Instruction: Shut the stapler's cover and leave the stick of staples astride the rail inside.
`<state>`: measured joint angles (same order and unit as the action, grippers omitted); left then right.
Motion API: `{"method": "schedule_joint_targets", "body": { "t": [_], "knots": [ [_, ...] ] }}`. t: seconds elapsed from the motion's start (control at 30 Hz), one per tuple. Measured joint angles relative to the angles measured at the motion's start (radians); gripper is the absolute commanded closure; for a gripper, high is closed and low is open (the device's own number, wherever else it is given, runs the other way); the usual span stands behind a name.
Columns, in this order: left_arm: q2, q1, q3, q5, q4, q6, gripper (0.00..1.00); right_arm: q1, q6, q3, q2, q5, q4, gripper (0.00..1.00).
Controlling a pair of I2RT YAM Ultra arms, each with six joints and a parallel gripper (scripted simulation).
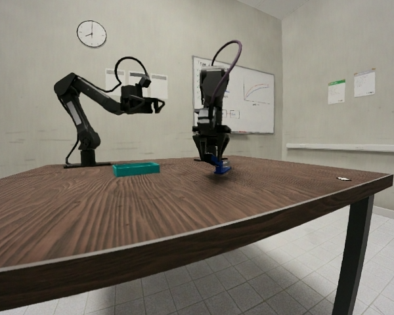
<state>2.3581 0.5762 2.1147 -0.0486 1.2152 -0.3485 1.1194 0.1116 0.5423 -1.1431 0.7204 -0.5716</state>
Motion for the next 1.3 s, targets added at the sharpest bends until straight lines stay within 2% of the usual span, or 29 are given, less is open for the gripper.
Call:
{"method": "schedule_joint_targets", "body": {
  "t": [0.13, 0.17, 0.23, 0.27, 0.33, 0.37, 0.5, 0.53, 0.6, 0.63, 0.8, 0.87, 1.13, 1.3],
  "knots": [
    [0.0, 0.0, 0.0, 0.0, -0.011, 0.0, 0.5, 0.0, 0.0, 0.0, 0.0, 0.0, 0.0, 0.0],
    [0.0, 0.0, 0.0, 0.0, -0.013, 0.0, 0.58, 0.0, 0.0, 0.0, 0.0, 0.0, 0.0, 0.0],
    [0.0, 0.0, -0.001, 0.0, -0.015, 0.0, 0.58, 0.0, 0.0, 0.0, 0.0, 0.0, 0.0, 0.0],
    [0.0, 0.0, 0.0, 0.0, -0.016, 0.0, 0.63, 0.0, 0.0, 0.0, 0.0, 0.0, 0.0, 0.0],
    [0.0, 0.0, -0.001, 0.0, -0.017, 0.0, 0.63, 0.0, 0.0, 0.0, 0.0, 0.0, 0.0, 0.0],
    [0.0, 0.0, -0.001, 0.0, -0.017, 0.0, 0.67, 0.0, 0.0, 0.0, 0.0, 0.0, 0.0, 0.0],
    [0.0, 0.0, -0.001, 0.0, -0.017, 0.0, 0.67, 0.0, 0.0, 0.0, 0.0, 0.0, 0.0, 0.0],
    [0.0, 0.0, -0.001, 0.0, -0.017, 0.0, 0.71, 0.0, 0.0, 0.0, 0.0, 0.0, 0.0, 0.0],
    [0.0, 0.0, 0.0, 0.0, -0.017, 0.0, 0.71, 0.0, 0.0, 0.0, 0.0, 0.0, 0.0, 0.0],
    [0.0, 0.0, -0.001, 0.0, -0.018, 0.0, 0.76, 0.0, 0.0, 0.0, 0.0, 0.0, 0.0, 0.0],
    [0.0, 0.0, -0.006, 0.0, -0.019, 0.0, 0.8, 0.0, 0.0, 0.0, 0.0, 0.0, 0.0, 0.0],
    [0.0, 0.0, -0.006, 0.0, -0.019, 0.0, 1.0, 0.0, 0.0, 0.0, 0.0, 0.0, 0.0, 0.0],
    [-0.037, 0.0, -0.069, -0.005, -0.071, -0.003, 1.0, 0.0, 0.0, 0.0, 0.0, 0.0, 0.0, 0.0],
    [-0.106, -0.005, -0.176, -0.021, -0.156, -0.009, 1.0, 0.0, 0.0, 0.0, 0.0, 0.0, 0.0, 0.0]
  ]
}}
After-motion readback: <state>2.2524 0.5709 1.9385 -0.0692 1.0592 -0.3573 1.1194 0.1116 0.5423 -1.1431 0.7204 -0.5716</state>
